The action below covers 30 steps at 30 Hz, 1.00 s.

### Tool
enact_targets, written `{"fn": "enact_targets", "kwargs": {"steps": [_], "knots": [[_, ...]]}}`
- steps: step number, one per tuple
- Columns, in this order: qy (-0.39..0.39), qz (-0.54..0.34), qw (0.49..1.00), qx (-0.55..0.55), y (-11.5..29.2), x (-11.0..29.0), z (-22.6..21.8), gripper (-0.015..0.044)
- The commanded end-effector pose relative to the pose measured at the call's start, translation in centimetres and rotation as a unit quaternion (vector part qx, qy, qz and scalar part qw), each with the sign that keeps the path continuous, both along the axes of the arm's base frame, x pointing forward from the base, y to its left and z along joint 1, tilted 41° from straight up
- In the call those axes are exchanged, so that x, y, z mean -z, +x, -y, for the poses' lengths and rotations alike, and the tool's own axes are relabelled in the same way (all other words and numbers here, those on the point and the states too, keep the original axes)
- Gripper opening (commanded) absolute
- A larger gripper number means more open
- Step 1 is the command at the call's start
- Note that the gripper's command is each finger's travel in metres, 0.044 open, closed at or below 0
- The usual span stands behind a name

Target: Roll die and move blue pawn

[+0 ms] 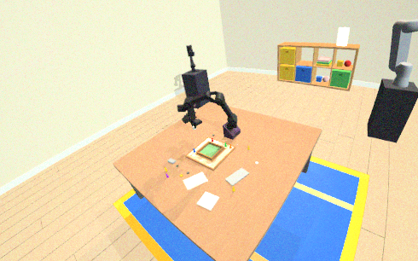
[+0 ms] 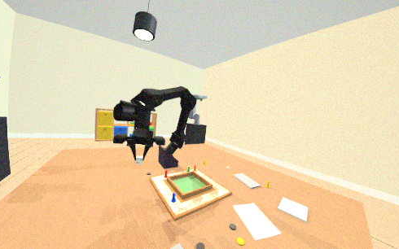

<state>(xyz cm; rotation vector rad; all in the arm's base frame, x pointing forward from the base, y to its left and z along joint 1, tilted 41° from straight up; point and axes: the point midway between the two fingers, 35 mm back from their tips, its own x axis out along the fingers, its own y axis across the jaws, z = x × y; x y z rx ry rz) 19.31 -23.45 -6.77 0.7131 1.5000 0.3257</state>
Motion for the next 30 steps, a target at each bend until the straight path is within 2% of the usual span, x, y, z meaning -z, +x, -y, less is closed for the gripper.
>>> {"fn": "enact_targets", "kwargs": {"steps": [1, 15, 30], "knots": [[0.005, -0.027, 0.999, 0.036, 0.9, -0.6, -1.1, 0.0000], [0.016, -0.132, 0.975, 0.175, 4.1, -3.4, -5.1, 0.0000], [0.035, -0.240, 0.917, 0.315, 6.4, -6.2, -10.0, 0.0000]]}}
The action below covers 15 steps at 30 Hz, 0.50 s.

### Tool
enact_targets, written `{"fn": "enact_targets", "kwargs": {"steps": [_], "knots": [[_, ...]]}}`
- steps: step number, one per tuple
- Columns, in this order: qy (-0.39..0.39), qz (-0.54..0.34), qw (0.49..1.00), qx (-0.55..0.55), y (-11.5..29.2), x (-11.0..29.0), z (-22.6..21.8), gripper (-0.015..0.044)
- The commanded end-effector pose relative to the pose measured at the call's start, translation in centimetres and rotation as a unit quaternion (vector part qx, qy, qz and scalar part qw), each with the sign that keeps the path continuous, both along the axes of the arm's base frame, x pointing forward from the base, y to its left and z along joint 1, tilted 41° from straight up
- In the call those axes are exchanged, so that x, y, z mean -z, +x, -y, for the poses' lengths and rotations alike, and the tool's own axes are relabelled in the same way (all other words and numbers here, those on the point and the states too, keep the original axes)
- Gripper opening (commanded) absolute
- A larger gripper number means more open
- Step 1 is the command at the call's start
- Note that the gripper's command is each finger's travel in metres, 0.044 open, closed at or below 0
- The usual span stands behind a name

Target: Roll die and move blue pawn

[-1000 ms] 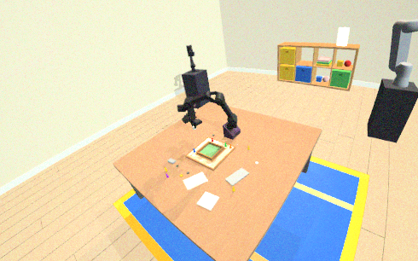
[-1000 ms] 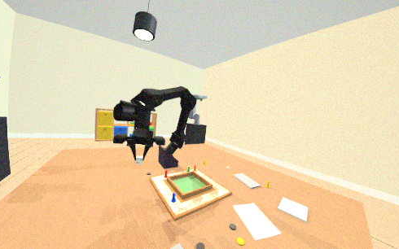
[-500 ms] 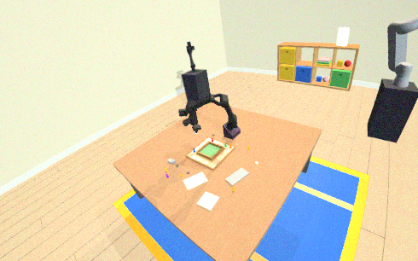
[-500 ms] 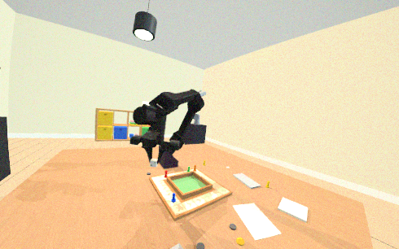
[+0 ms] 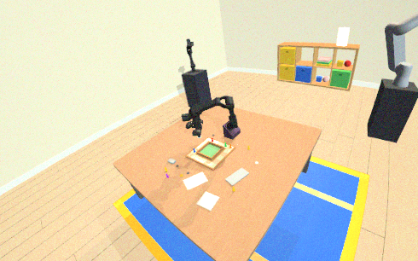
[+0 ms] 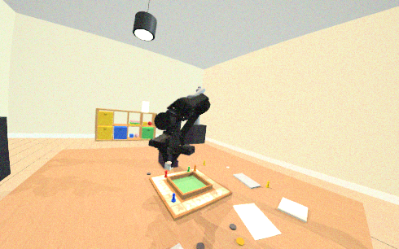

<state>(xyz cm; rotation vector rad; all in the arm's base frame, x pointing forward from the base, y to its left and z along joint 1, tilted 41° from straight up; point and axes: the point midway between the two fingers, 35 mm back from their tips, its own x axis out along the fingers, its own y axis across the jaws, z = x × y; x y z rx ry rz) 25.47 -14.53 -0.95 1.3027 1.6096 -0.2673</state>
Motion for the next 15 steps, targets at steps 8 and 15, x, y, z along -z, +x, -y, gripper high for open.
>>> {"fn": "enact_targets", "kwargs": {"steps": [8, 15], "knots": [[0.021, -0.080, 0.991, 0.102, 1.0, -1.8, -3.9, 0.0000], [0.034, -0.133, 0.976, 0.167, 1.4, -2.9, -6.4, 0.0000]]}}
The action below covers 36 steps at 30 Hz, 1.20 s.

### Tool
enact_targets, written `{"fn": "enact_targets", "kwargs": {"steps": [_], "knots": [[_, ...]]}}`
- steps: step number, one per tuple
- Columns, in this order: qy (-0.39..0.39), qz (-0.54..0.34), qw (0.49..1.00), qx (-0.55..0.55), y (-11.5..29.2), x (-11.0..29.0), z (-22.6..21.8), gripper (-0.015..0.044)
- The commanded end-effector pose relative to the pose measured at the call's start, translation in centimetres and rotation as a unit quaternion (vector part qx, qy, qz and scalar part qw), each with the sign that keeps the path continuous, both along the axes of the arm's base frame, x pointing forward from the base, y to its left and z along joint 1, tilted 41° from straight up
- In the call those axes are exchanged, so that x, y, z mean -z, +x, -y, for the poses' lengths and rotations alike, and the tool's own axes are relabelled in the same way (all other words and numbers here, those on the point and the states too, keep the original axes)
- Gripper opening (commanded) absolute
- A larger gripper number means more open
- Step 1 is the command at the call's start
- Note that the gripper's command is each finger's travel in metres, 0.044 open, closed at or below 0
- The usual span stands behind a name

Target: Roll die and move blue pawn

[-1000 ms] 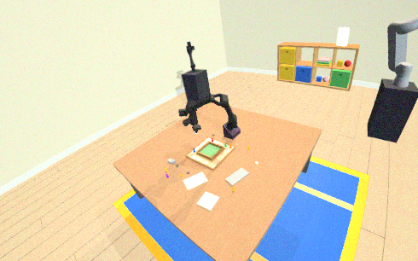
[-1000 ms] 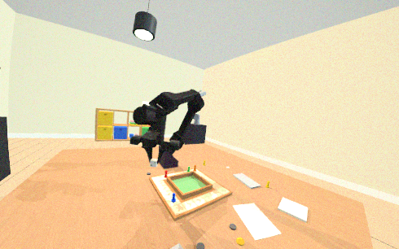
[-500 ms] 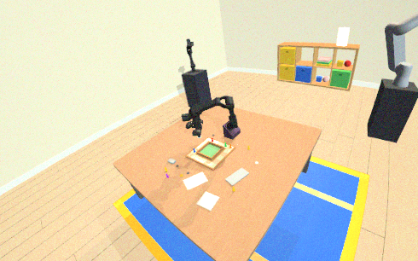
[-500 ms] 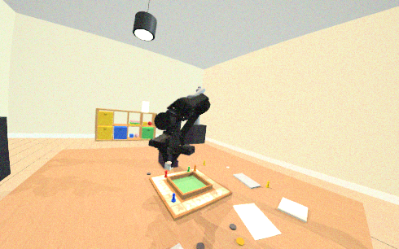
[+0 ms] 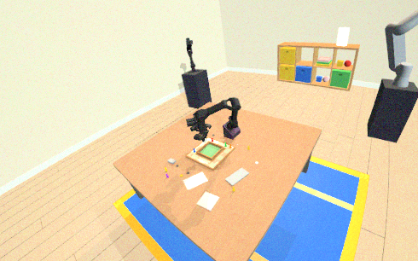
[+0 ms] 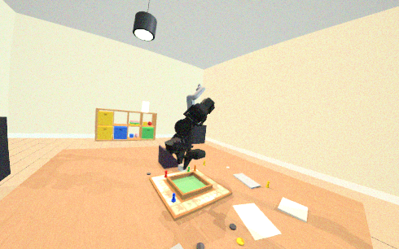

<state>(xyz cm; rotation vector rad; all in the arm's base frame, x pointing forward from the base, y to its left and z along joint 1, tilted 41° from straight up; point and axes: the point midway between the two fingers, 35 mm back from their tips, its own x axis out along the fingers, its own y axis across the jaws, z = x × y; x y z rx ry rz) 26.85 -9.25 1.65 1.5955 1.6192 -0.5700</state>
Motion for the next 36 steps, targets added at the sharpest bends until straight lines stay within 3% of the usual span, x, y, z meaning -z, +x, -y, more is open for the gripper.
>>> {"fn": "enact_targets", "kwargs": {"steps": [1, 14, 25, 36], "knots": [[0.010, -0.028, 0.999, 0.033, 0.1, -0.5, -1.4, 0.0000], [0.017, -0.092, 0.991, 0.100, 0.0, -1.6, -4.2, 0.0000], [-0.156, -0.127, 0.976, 0.088, -0.7, -0.4, -4.7, 0.0000], [-0.324, -0.104, 0.933, 0.118, -0.8, -0.2, -4.8, 0.0000]]}}
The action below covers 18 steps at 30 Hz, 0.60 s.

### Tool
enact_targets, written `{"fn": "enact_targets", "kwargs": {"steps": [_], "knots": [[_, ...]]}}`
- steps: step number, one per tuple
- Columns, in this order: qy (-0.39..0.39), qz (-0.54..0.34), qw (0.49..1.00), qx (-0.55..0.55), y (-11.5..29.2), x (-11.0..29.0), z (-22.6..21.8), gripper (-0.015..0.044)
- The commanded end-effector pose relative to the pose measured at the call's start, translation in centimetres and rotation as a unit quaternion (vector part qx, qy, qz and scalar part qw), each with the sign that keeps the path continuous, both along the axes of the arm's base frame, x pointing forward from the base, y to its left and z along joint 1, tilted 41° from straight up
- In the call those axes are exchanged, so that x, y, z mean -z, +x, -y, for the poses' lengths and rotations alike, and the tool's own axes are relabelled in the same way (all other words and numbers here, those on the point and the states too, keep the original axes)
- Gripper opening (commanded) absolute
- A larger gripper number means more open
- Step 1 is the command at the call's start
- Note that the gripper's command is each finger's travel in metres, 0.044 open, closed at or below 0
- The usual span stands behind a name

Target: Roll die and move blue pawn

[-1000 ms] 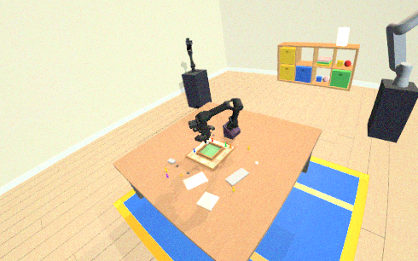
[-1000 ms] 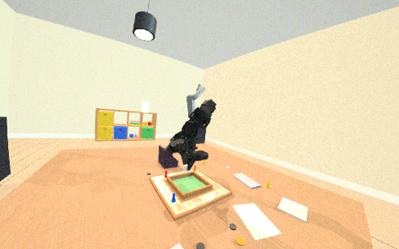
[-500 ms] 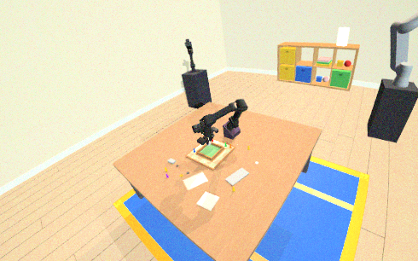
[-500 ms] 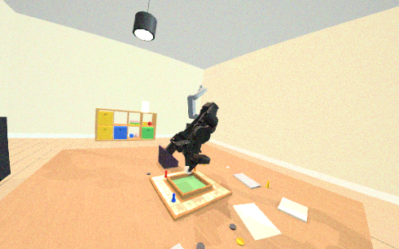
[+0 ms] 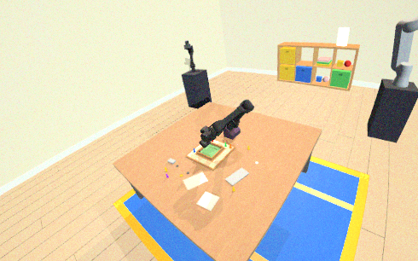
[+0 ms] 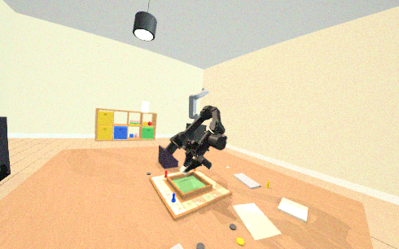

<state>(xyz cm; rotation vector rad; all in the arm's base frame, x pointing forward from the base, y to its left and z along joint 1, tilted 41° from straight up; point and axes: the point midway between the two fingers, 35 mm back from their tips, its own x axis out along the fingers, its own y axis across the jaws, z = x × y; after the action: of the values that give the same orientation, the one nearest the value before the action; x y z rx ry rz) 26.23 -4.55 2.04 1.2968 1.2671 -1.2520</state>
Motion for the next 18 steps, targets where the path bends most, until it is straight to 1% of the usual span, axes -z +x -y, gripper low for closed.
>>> {"fn": "enact_targets", "kwargs": {"steps": [1, 5, 7, 12, 18], "knots": [[-0.056, 0.009, 0.998, 0.006, -0.2, 0.1, -0.1, 0.0000], [-0.106, 0.027, 0.994, 0.014, -0.1, 0.0, -0.1, 0.0000], [-0.108, 0.028, 0.994, 0.014, 0.0, -0.3, -0.1, 0.0000], [-0.108, 0.028, 0.994, 0.014, 0.9, -4.2, -0.2, 0.0000], [-0.108, 0.028, 0.994, 0.014, 0.6, -4.1, -0.2, 0.0000]]}}
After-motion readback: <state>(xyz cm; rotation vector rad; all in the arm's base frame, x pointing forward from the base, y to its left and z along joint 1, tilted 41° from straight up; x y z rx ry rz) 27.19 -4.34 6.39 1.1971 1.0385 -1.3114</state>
